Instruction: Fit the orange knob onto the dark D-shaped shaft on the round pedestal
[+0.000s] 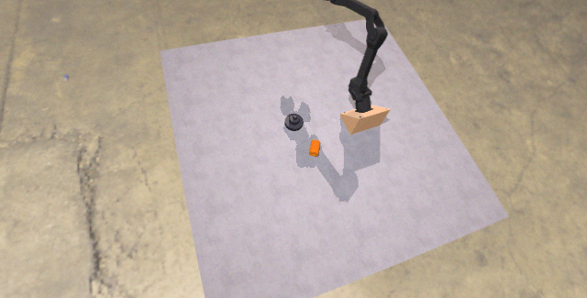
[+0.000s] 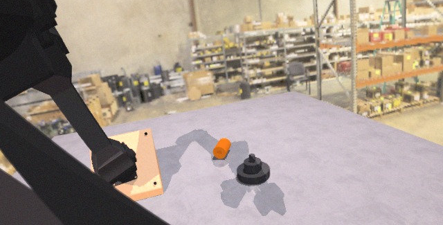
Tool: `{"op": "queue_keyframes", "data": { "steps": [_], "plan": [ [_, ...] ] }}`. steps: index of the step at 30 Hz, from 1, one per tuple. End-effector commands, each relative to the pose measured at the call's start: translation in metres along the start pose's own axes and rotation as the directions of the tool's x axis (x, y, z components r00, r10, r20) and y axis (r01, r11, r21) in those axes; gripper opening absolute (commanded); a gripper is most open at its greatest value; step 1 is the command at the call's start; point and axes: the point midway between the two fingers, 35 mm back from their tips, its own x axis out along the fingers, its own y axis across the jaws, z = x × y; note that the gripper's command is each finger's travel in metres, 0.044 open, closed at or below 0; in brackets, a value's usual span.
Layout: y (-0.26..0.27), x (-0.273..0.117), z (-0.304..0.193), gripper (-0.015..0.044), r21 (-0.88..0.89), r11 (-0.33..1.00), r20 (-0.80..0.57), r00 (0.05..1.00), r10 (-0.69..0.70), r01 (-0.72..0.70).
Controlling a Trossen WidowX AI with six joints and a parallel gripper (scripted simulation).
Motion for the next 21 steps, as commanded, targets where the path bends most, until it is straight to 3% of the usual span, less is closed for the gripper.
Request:
{"op": "queue_keyframes", "data": {
  "steps": [1,11,16,21],
  "plan": [
    [-0.003,0.0,0.0,0.0426,-0.002,1.0,0.0,1.0,-0.008,0.008],
    [-0.183,0.002,-0.037,0.044,-0.248,0.853,-0.042,0.875,-0.483,0.459],
    [-0.283,-0.034,-0.075,0.044,-0.457,0.649,-0.078,0.699,-0.711,0.609],
    [-0.364,-0.096,-0.117,0.044,-0.685,0.411,-0.101,0.48,-0.871,0.601]
  ]
}}
